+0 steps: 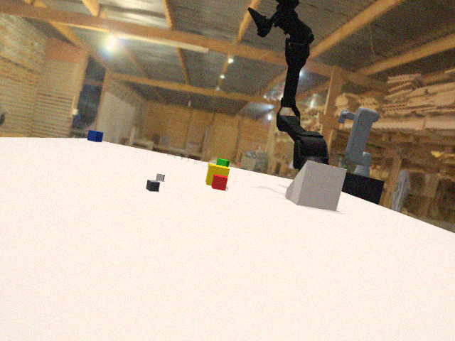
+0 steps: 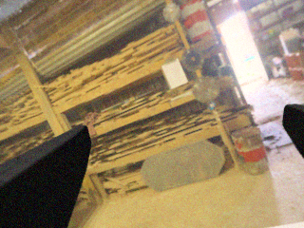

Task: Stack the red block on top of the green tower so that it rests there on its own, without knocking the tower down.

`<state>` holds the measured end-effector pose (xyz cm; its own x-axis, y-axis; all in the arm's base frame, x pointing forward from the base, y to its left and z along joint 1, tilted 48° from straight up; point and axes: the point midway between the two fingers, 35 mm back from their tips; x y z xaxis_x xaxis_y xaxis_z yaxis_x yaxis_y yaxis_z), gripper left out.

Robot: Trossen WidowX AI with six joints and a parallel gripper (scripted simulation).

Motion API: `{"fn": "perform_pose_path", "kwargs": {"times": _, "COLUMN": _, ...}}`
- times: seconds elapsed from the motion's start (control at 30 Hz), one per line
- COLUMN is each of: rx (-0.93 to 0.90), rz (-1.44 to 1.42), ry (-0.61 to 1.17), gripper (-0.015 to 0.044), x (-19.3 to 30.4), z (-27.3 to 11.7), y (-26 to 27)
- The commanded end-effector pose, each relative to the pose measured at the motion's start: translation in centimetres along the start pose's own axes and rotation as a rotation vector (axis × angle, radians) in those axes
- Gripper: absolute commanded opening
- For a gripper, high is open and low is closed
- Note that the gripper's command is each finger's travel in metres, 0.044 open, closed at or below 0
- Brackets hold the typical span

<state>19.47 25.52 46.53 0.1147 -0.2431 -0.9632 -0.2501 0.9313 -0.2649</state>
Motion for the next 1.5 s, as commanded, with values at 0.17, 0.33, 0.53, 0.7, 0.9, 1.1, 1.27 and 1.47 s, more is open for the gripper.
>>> {"fn": "perform_pose_path", "kwargs": {"times": 0.17, "rx": 0.027, "rz": 0.133, "ry": 0.186, "gripper": 0.044, "x": 7.4, "z": 4.1, "y": 2.9}}
{"fn": "perform_pose_path", "kwargs": {"times": 0.33, "rx": 0.079, "rz": 0.24, "ry": 0.298, "gripper": 0.044, "x": 11.9, "z": 5.9, "y": 3.6}}
{"fn": "perform_pose_path", "kwargs": {"times": 0.53, "rx": 0.166, "rz": 0.311, "ry": 0.439, "gripper": 0.044, "x": 17.8, "z": 7.6, "y": 3.0}}
{"fn": "perform_pose_path", "kwargs": {"times": 0.7, "rx": 0.279, "rz": 0.418, "ry": 0.556, "gripper": 0.044, "x": 22.9, "z": 8.3, "y": 2.1}}
{"fn": "perform_pose_path", "kwargs": {"times": 0.9, "rx": 0.459, "rz": 0.576, "ry": 0.668, "gripper": 0.044, "x": 28.5, "z": 8.6, "y": 0.6}}
{"fn": "perform_pose_path", "kwargs": {"times": 1.1, "rx": 0.673, "rz": 0.718, "ry": 0.749, "gripper": 0.044, "x": 33.5, "z": 7.9, "y": -1.0}}
{"fn": "perform_pose_path", "kwargs": {"times": 1.27, "rx": 0.875, "rz": 0.82, "ry": 0.787, "gripper": 0.044, "x": 37.2, "z": 6.7, "y": -2.4}}
{"fn": "perform_pose_path", "kwargs": {"times": 1.47, "rx": 1.146, "rz": 0.92, "ry": 0.789, "gripper": 0.044, "x": 40.9, "z": 4.6, "y": -4.3}}
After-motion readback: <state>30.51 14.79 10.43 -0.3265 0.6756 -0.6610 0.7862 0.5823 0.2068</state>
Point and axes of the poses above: the point midway between the two fingers, 35 mm back from their tips, its own z axis out along the fingers, its own y axis across the jaws, x = y × z, and after that the axes turned 14 degrees about z, right-handed
